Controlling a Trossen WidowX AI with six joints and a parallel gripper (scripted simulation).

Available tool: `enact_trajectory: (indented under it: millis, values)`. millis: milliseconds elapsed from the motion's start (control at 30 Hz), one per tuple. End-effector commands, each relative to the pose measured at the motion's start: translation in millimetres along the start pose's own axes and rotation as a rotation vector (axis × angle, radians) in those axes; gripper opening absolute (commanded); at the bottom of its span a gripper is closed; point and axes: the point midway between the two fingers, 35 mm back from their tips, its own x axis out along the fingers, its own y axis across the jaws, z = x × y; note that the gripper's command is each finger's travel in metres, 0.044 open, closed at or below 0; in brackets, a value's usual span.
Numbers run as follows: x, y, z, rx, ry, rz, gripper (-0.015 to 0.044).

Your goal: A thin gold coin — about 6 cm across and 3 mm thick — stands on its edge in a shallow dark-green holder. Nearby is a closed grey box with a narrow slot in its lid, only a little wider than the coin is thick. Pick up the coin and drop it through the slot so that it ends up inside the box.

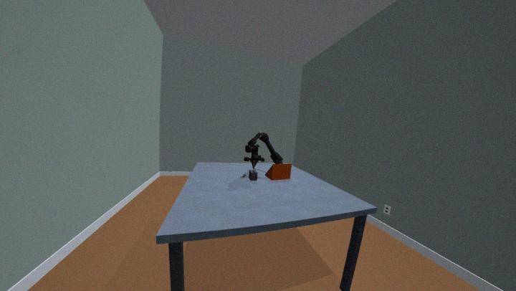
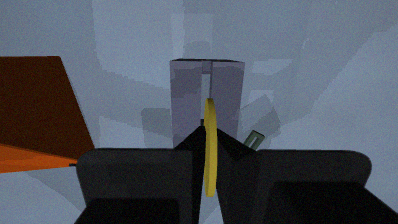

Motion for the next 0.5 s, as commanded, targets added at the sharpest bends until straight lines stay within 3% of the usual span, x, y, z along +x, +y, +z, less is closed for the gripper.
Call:
enact_trajectory:
  millis: [0, 467]
  values:
    - [0.1, -0.5, -0.6, 0.000, 0.000, 0.000, 0.0000]
    - [5.3, -0.8, 0.1, -0.003, 0.000, 0.000, 0.0000]
